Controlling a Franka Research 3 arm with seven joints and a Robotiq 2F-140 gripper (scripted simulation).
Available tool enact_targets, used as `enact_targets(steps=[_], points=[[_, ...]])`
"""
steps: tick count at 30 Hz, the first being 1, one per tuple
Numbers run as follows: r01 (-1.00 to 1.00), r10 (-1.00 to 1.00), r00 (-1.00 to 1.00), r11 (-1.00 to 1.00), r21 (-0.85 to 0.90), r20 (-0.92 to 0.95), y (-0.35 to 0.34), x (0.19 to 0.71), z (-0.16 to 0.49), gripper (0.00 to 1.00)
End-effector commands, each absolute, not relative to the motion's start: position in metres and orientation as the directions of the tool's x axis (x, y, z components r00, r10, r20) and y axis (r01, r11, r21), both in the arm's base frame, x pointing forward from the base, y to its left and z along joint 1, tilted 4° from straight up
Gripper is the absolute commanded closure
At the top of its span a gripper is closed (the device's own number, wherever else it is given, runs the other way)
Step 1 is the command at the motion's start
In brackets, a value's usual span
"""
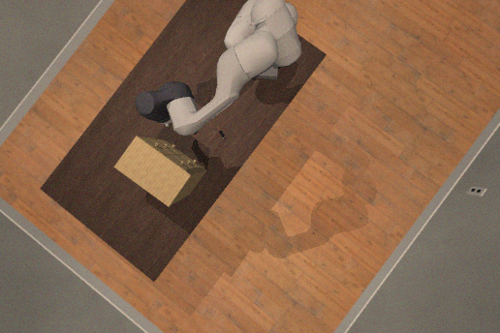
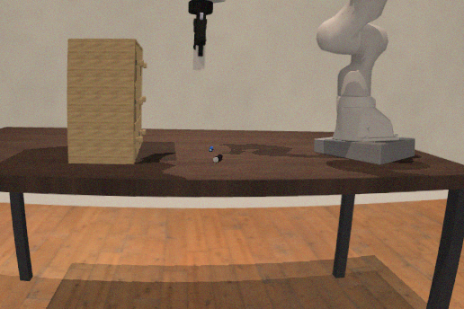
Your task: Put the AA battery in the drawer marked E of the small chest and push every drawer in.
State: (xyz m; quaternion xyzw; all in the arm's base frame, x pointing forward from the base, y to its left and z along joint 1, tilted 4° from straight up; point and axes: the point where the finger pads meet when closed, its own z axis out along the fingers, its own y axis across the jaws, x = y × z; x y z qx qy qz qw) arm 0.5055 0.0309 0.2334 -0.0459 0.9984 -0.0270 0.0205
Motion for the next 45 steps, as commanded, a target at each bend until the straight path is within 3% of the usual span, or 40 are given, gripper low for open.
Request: enact_targets(steps=[1, 21, 32, 45], points=[[-0.115, -0.118, -0.992, 0.992, -0.060, -0.050, 0.030, 0.508, 0.233, 0.00], [-0.115, -0.128, -0.940, 0.992, -0.060, -0.317, 0.032, 0.535, 0.208, 0.00], [-0.116, -0.129, -0.812, 0.991, -0.059, -0.569, 0.034, 0.564, 0.182, 0.00], [-0.114, -0.123, -0.709, 0.992, -0.060, -0.694, 0.035, 0.580, 0.166, 0.00]])
